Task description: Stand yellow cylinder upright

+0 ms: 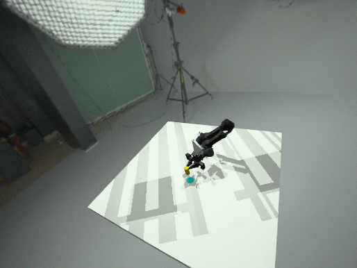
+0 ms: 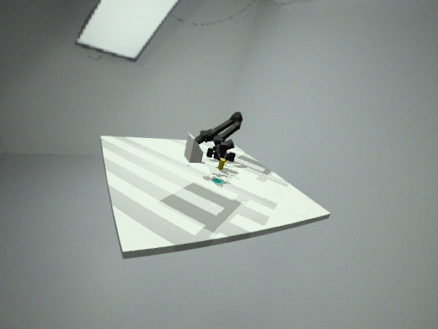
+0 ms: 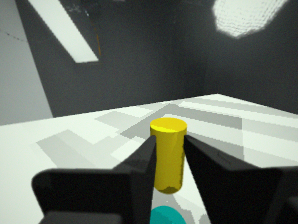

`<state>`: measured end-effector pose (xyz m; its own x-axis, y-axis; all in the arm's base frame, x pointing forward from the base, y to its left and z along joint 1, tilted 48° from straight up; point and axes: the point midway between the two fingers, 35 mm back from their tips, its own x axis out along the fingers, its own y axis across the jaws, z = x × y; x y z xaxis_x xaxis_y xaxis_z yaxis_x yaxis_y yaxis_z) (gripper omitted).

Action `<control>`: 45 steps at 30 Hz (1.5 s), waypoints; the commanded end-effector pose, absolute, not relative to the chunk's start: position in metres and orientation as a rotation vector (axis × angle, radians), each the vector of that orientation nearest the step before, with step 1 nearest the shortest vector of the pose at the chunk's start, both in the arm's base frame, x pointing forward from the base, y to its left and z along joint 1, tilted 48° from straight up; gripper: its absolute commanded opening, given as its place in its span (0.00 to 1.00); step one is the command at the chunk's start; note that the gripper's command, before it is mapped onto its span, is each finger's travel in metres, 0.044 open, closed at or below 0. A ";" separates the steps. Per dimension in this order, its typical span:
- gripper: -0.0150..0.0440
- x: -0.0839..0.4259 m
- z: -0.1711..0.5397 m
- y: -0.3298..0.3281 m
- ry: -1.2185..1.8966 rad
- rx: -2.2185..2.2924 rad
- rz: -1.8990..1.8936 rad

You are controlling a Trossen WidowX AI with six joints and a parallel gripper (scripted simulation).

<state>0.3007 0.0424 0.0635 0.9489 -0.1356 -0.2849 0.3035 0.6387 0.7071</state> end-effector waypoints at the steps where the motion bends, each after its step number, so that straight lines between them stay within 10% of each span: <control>1: 0.43 0.304 0.061 0.049 0.202 0.854 -0.257; 45: 0.43 0.295 0.006 0.108 0.214 0.839 -0.251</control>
